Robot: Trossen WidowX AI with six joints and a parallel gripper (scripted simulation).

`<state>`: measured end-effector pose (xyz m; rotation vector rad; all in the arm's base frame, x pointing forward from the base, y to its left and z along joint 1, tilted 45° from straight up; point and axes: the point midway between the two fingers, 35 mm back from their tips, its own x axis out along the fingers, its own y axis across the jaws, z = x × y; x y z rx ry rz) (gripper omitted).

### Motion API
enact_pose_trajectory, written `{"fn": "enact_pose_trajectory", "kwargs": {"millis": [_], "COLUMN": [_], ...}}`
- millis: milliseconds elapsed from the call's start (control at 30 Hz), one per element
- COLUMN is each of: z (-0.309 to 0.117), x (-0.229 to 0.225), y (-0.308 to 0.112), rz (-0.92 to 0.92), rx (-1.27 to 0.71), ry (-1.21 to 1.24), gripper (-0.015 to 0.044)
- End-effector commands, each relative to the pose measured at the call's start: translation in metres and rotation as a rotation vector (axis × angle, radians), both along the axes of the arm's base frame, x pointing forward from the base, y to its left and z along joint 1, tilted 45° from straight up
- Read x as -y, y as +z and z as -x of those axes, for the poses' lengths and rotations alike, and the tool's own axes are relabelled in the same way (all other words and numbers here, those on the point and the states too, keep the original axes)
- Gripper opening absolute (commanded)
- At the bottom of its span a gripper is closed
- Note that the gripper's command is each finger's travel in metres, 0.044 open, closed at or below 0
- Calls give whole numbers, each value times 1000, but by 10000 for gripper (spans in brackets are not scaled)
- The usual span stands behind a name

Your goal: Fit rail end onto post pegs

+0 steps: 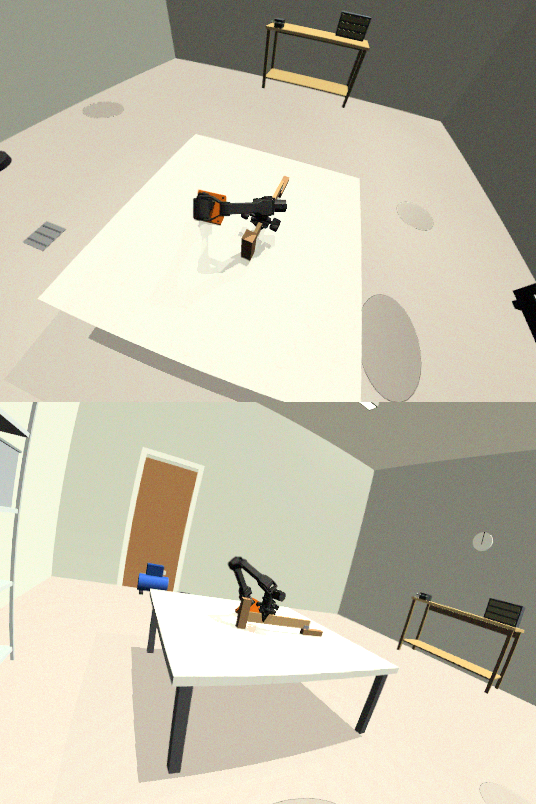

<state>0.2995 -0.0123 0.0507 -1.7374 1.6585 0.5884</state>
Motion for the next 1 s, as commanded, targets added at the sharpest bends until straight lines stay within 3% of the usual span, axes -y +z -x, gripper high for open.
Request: {"fn": "enact_pose_trajectory", "kwargs": {"millis": [0, 367, 900, 967], "z": [0, 1, 1, 1], "x": [1, 3, 3, 3], "y": [2, 4, 2, 2], "rz": [0, 0, 0, 0], "rx": [-2, -2, 0, 0], "ry": [4, 4, 0, 0], "gripper": [0, 0, 420, 440]}}
